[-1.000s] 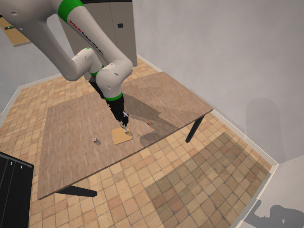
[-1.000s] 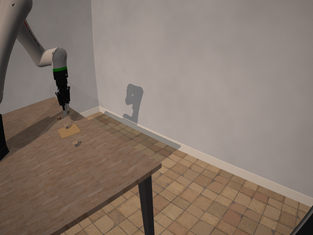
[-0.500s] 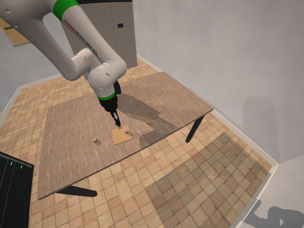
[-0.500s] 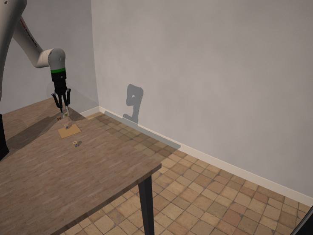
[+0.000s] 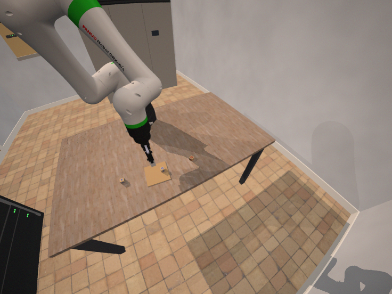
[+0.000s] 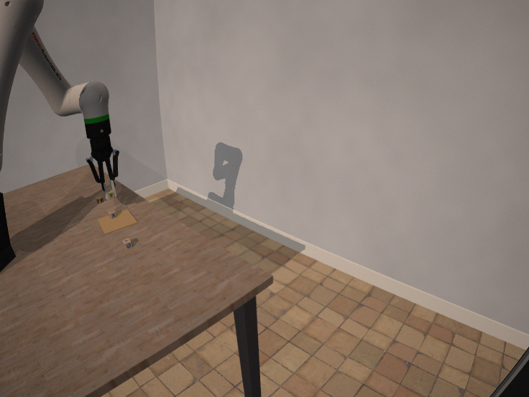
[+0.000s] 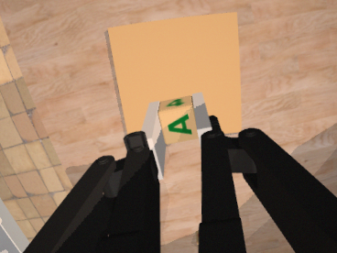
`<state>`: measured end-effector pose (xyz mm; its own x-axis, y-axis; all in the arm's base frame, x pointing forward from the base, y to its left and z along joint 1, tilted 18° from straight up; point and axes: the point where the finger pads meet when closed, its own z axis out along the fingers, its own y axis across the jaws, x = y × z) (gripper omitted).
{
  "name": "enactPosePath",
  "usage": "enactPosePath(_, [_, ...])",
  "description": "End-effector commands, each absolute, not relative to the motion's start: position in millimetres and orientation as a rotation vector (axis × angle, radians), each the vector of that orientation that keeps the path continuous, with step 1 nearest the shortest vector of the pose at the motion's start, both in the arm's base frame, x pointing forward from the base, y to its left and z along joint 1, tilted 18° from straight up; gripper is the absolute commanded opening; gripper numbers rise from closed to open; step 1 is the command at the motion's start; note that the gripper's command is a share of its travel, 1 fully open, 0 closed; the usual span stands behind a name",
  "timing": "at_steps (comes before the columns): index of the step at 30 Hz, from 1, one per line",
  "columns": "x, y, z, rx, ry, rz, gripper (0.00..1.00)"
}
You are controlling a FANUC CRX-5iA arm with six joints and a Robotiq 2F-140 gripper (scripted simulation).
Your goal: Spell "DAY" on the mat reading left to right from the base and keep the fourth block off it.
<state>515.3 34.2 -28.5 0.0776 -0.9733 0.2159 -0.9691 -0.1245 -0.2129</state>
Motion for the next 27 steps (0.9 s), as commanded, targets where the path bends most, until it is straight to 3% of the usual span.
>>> enactPosePath(1, [515, 34, -28, -2.296, 2.069, -0.48, 0.13])
enactPosePath(27, [533, 20, -99, -2.295, 2.07, -0.481, 0.13])
